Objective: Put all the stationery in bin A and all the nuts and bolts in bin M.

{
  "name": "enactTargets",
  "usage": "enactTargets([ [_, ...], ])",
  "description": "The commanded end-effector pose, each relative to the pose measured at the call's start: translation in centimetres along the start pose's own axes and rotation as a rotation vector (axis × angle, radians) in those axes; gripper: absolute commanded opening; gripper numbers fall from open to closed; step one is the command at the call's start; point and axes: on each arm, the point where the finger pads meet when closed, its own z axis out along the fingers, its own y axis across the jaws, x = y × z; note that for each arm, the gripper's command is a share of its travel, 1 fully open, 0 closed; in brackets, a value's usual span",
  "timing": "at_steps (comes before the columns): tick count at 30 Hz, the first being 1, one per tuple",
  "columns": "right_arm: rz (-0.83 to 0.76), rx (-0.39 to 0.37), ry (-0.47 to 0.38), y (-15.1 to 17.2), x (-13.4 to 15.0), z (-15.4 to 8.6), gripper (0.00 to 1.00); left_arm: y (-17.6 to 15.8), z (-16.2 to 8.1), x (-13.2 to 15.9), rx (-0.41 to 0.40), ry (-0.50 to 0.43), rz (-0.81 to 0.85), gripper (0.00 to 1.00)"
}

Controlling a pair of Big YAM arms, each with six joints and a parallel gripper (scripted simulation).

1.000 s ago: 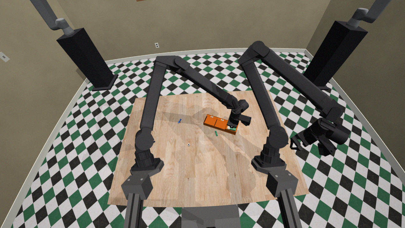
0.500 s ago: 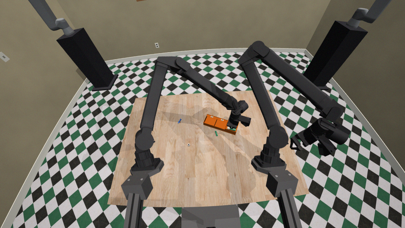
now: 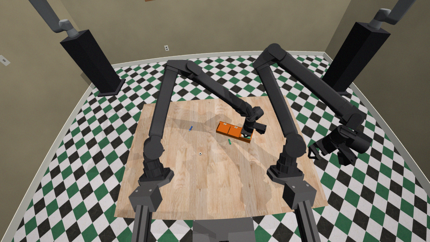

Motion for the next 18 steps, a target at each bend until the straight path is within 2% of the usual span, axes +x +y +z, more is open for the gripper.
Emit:
enactTargets([
  [1,0.01,-0.016,-0.015,1.2,-0.5,-1.2,1.0,0.2,0.4,-1.0,-0.009,-0.009,0.005,0.29],
  [5,0.01,-0.016,-0.015,1.2,-0.5,-1.2,1.0,0.1,0.4,-1.0,-0.008,-0.009,0.006,0.29],
  [7,0.01,-0.016,-0.015,1.2,-0.5,-1.2,1.0,-0.8,-0.5,-1.7,0.001,-0.01,0.023,0.29],
  [10,0.01,-0.016,-0.015,1.2,-0.5,-1.2,1.0,0.2,-2.1,-1.0,-0.015,-0.018,0.004,0.29],
  [13,0.01,-0.016,-0.015,1.2,-0.5,-1.2,1.0,0.6,-1.7,0.3,-0.007,-0.003,-0.015,0.29],
  [18,0.01,-0.016,-0.015,1.2,-0.5,-1.2,1.0,0.5,-2.9,-0.6,-0.016,-0.016,-0.004,0.29],
])
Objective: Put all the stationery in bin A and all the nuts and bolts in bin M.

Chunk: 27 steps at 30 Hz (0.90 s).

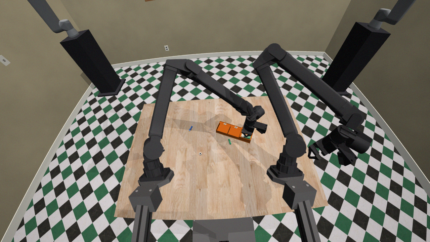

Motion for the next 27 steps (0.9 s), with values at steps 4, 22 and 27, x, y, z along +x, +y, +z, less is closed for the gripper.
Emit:
enactTargets([
  [4,0.01,-0.016,-0.015,1.2,-0.5,-1.2,1.0,0.2,-2.0,-0.3,-0.008,-0.01,-0.004,0.29],
  [22,0.01,-0.016,-0.015,1.2,-0.5,-1.2,1.0,0.1,-1.9,0.9,0.015,0.014,-0.01,0.29],
  [27,0.01,-0.016,-0.015,1.2,-0.5,-1.2,1.0,0.7,-3.1,-0.1,-0.011,-0.008,-0.01,0.29],
])
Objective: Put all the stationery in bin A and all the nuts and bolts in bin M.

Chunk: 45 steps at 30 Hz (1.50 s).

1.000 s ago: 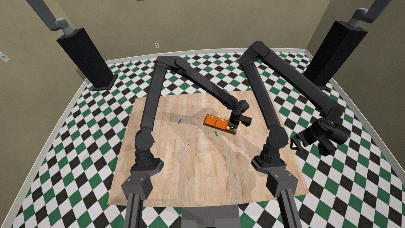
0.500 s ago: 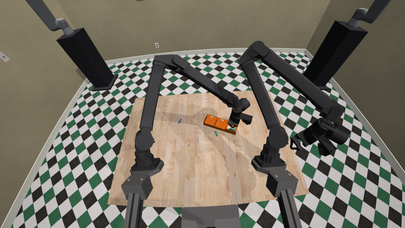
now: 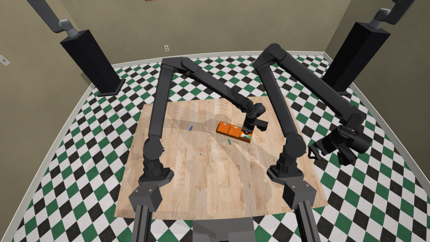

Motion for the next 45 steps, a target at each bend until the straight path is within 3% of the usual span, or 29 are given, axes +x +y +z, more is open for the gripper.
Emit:
enactTargets([
  [1,0.01,-0.016,-0.015,1.2,-0.5,-1.2,1.0,0.7,-0.6,-0.4,-0.012,-0.01,-0.007,0.29],
  [16,0.01,-0.016,-0.015,1.2,-0.5,-1.2,1.0,0.7,-0.7,-0.4,-0.012,-0.01,-0.007,0.29],
  [17,0.01,-0.016,-0.015,1.2,-0.5,-1.2,1.0,0.4,-1.6,-1.2,-0.015,-0.019,0.002,0.29],
  [18,0.01,-0.016,-0.015,1.2,-0.5,-1.2,1.0,0.7,-0.8,-0.4,-0.012,-0.01,-0.007,0.29],
  [31,0.01,-0.016,-0.015,1.2,-0.5,-1.2,1.0,0.8,-0.8,-0.4,-0.012,-0.01,-0.007,0.29],
  [32,0.01,-0.016,-0.015,1.2,-0.5,-1.2,1.0,1.5,-1.8,-0.3,-0.022,-0.018,-0.017,0.29],
  [33,0.01,-0.016,-0.015,1.2,-0.5,-1.2,1.0,0.8,-0.8,-0.3,-0.012,-0.01,-0.007,0.29],
  [37,0.01,-0.016,-0.015,1.2,-0.5,-1.2,1.0,0.9,-0.9,-0.3,-0.012,-0.01,-0.007,0.29],
  [38,0.01,-0.016,-0.015,1.2,-0.5,-1.2,1.0,1.8,-2.0,-0.3,-0.026,-0.02,-0.021,0.29],
  [39,0.01,-0.016,-0.015,1.2,-0.5,-1.2,1.0,0.9,-0.9,-0.3,-0.012,-0.01,-0.007,0.29],
  [42,0.01,-0.016,-0.015,1.2,-0.5,-1.2,1.0,0.9,-0.9,-0.3,-0.012,-0.01,-0.007,0.29],
  [45,0.01,-0.016,-0.015,1.2,-0.5,-1.2,1.0,-0.5,-0.6,2.8,-0.012,-0.006,-0.181,0.3],
])
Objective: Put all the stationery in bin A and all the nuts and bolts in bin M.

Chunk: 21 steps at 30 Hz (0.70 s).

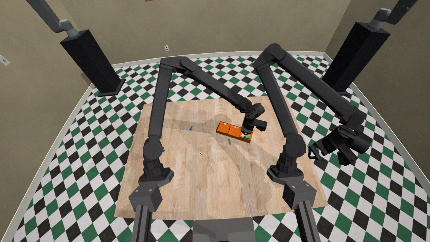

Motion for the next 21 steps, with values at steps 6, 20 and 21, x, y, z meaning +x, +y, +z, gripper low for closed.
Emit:
enactTargets([
  [6,0.01,-0.016,-0.015,1.2,-0.5,-1.2,1.0,-3.1,-0.4,6.1,-0.002,-0.002,-0.26,0.3],
  [20,0.01,-0.016,-0.015,1.2,-0.5,-1.2,1.0,-9.8,-0.4,13.7,0.02,0.004,-0.568,0.3],
  [21,0.01,-0.016,-0.015,1.2,-0.5,-1.2,1.0,-10.3,-0.4,14.3,0.022,0.003,-0.593,0.3],
])
